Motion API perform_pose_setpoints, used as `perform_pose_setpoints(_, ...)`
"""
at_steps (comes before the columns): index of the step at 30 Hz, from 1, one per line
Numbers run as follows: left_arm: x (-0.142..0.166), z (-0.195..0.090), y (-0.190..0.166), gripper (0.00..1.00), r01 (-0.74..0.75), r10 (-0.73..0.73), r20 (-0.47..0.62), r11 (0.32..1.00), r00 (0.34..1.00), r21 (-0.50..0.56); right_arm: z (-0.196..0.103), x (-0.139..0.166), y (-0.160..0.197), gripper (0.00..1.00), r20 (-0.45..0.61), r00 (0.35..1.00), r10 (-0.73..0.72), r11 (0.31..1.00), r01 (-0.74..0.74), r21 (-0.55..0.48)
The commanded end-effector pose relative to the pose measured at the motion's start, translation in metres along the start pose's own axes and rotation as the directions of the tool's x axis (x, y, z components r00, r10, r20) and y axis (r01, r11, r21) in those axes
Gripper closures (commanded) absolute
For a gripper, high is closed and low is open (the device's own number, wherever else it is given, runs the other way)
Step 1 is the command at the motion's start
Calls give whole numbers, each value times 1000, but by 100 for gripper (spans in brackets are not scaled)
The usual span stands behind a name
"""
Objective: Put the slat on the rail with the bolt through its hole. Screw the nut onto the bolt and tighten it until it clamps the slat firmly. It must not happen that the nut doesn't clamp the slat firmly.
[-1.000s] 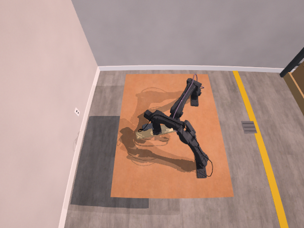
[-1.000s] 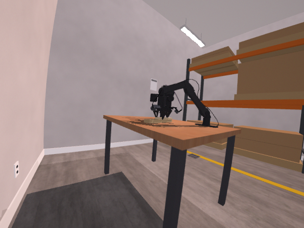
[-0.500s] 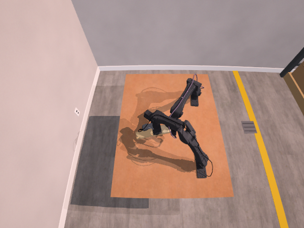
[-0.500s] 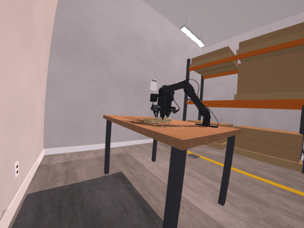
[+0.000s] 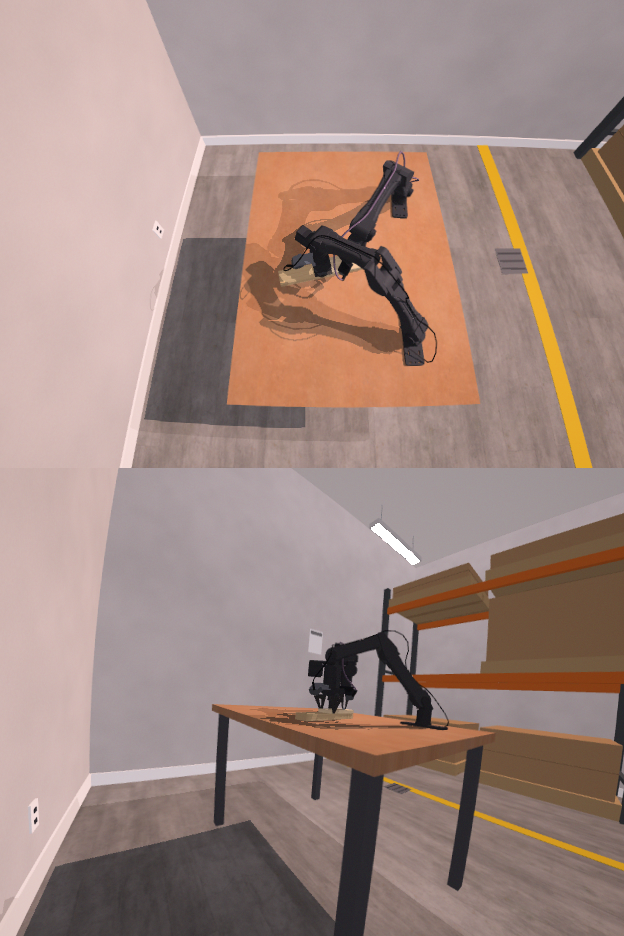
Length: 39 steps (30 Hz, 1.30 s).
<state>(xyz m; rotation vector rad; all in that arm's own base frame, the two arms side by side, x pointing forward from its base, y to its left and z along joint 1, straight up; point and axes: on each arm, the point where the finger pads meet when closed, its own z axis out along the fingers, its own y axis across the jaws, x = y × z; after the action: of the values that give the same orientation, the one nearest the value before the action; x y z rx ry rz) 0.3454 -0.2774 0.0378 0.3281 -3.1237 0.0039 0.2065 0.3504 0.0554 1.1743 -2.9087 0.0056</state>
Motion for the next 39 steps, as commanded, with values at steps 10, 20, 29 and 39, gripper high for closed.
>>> perform_pose_setpoints(10, -1, -5, -1, 28, 2, -3, 10, 1000, 1000, 9, -4, -3, -2, 89, 16, 870, 493, 870, -493, -9)
perform_pose_setpoints(20, -1, -5, -1, 28, 2, -3, 10, 1000, 1000, 9, -4, -3, -2, 89, 10, 610, 792, 610, -792, -16)
perform_pose_setpoints(29, -1, -5, -1, 28, 2, -3, 10, 1000, 1000, 9, -4, -3, -2, 89, 4, 368, 930, 368, -930, -18)
perform_pose_setpoints(39, -1, -5, -1, 28, 2, -3, 10, 1000, 1000, 9, -4, -3, -2, 89, -3, 58, 998, 58, -998, -19)
